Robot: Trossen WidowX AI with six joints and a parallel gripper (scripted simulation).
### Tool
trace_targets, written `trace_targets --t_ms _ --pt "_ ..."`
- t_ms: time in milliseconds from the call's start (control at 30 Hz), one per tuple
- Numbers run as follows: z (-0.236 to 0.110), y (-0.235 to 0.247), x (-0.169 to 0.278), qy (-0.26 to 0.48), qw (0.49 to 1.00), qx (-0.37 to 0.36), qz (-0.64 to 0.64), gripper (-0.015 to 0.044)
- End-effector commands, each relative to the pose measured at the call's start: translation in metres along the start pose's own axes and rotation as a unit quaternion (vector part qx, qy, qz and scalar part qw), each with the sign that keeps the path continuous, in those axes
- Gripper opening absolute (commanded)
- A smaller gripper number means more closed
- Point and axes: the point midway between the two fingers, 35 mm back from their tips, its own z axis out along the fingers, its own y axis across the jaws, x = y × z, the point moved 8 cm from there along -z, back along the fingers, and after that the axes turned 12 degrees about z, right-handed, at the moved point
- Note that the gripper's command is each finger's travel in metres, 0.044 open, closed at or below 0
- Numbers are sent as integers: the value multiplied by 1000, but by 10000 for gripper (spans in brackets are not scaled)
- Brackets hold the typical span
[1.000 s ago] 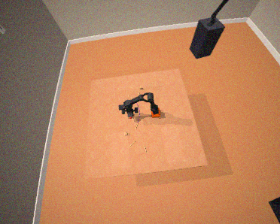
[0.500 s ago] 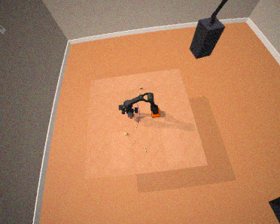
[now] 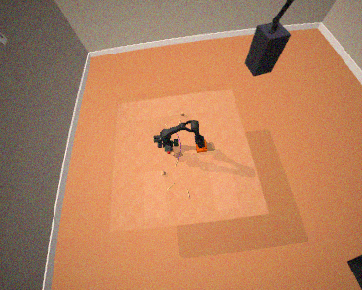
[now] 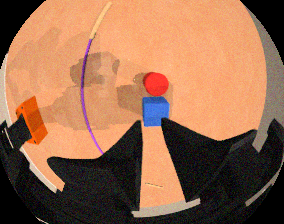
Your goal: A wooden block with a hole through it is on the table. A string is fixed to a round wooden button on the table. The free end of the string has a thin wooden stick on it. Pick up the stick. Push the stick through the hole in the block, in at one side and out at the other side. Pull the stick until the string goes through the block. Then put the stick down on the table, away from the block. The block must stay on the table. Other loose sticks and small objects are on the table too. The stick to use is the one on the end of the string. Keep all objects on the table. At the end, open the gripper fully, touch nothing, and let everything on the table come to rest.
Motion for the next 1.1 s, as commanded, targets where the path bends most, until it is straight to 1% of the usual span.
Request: trace_targets --t_ms 0,33,400,500,633,767,967,1000,1067 --pt "0 0 0 0 1000 0 0 7" --pt "0 0 0 0 1000 0 0 0" --pt "0 0 0 0 1000 0 0 0" --pt "0 10 -18 0 1000 -1 27 79" --pt "-1 44 -62 0 995 -2 104 184" --pt "-1 82 -95 -1 984 -3 176 289" --pt "0 89 -100 -1 982 -4 188 440" --pt "0 89 -100 -1 982 -4 188 440" --pt "0 89 -100 -1 982 -4 188 387"
